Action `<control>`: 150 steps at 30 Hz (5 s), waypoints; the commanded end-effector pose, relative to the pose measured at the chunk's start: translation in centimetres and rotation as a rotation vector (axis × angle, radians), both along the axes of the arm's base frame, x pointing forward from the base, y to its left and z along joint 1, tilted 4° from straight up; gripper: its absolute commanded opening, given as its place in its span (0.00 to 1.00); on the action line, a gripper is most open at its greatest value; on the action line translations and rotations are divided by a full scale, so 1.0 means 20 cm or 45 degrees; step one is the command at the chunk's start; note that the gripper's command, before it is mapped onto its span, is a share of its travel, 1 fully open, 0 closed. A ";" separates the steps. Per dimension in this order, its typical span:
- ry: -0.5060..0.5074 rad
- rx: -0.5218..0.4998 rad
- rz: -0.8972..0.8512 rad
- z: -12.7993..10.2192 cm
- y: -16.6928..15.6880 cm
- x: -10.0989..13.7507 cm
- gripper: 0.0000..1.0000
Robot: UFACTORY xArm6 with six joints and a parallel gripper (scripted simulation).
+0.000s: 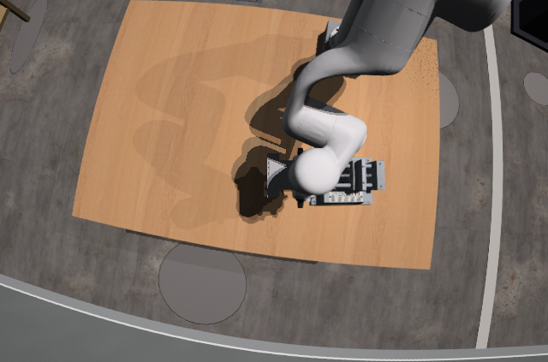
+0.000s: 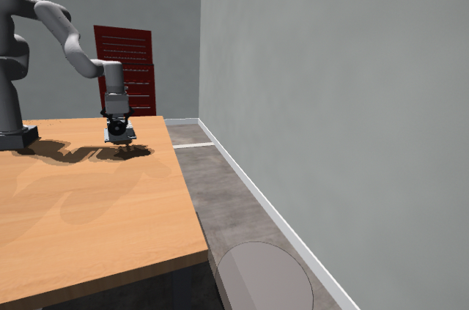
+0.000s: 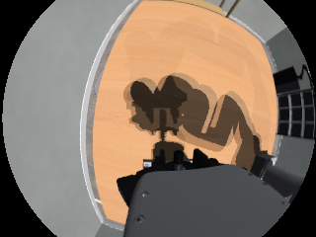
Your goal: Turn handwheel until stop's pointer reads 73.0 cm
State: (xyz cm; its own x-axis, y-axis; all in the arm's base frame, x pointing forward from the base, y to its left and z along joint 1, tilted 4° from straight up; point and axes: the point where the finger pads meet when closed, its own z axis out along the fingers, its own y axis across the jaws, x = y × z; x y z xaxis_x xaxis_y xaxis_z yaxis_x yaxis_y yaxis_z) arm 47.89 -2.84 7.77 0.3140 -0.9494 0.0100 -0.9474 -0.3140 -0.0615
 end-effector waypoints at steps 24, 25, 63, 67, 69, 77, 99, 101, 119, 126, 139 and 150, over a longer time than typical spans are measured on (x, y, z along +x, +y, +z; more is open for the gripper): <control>-0.006 0.000 0.000 -0.05 0.00 0.01 0.06; -0.006 0.000 0.000 -0.05 0.00 0.01 0.06; -0.006 0.000 0.000 -0.05 0.00 0.01 0.06; -0.006 0.000 0.000 -0.05 0.00 0.01 0.06; -0.006 0.000 0.000 -0.05 0.00 0.01 0.06; -0.006 0.000 0.000 -0.05 0.00 0.01 0.06; -0.006 0.000 0.000 -0.05 0.00 0.01 0.06; -0.006 0.000 0.000 -0.05 0.00 0.01 0.06; -0.006 0.000 0.000 -0.04 0.00 0.00 0.06; -0.006 0.000 0.000 -0.04 -0.01 -0.01 0.06; -0.006 0.000 0.000 -0.04 -0.01 -0.02 0.06; -0.006 0.000 0.000 -0.04 -0.01 -0.03 0.06</control>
State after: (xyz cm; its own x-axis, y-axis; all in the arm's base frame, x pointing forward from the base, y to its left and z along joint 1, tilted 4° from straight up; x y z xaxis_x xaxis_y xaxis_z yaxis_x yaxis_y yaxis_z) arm 47.26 -3.08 6.84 0.3139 -0.9494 0.0102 -0.9474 -0.3140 -0.0620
